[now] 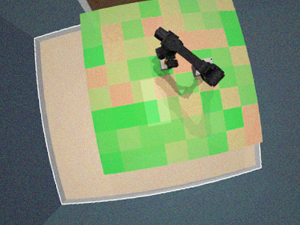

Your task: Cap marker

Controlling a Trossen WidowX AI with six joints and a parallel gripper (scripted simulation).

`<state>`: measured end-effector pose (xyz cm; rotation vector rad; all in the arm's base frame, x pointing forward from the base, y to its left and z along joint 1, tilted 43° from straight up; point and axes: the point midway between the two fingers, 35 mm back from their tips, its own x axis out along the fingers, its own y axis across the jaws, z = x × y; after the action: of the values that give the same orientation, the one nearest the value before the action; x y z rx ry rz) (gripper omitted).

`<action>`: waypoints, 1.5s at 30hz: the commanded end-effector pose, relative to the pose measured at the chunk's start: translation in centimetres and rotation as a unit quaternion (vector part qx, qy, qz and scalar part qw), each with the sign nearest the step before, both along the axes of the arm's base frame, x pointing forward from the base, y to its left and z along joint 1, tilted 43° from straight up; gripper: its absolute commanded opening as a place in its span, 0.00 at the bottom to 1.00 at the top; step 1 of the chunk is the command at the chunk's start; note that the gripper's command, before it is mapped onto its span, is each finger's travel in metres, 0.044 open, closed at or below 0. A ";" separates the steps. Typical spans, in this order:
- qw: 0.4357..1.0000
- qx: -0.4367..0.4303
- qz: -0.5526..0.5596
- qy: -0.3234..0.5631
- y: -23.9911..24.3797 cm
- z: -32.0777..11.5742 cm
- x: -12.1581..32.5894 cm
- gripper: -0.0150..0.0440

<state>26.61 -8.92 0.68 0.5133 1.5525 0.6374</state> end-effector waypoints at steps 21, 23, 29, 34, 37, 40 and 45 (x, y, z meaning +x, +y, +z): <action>1.000 0.002 0.005 -0.007 1.3 -1.3 -0.1 0.25; 1.000 0.002 0.005 -0.007 1.4 -1.5 -0.1 0.25; 1.000 0.002 0.005 -0.007 2.0 -2.1 -0.2 0.25; 1.000 0.002 0.005 -0.007 2.4 -2.6 -0.3 0.25; 1.000 0.002 0.005 -0.007 2.7 -2.9 -0.3 0.25; 1.000 0.002 0.005 -0.007 2.8 -3.1 -0.2 0.25; 1.000 -0.004 0.005 -0.014 2.3 -2.7 0.0 0.25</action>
<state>26.61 -6.55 -2.06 0.4905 1.5327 0.6461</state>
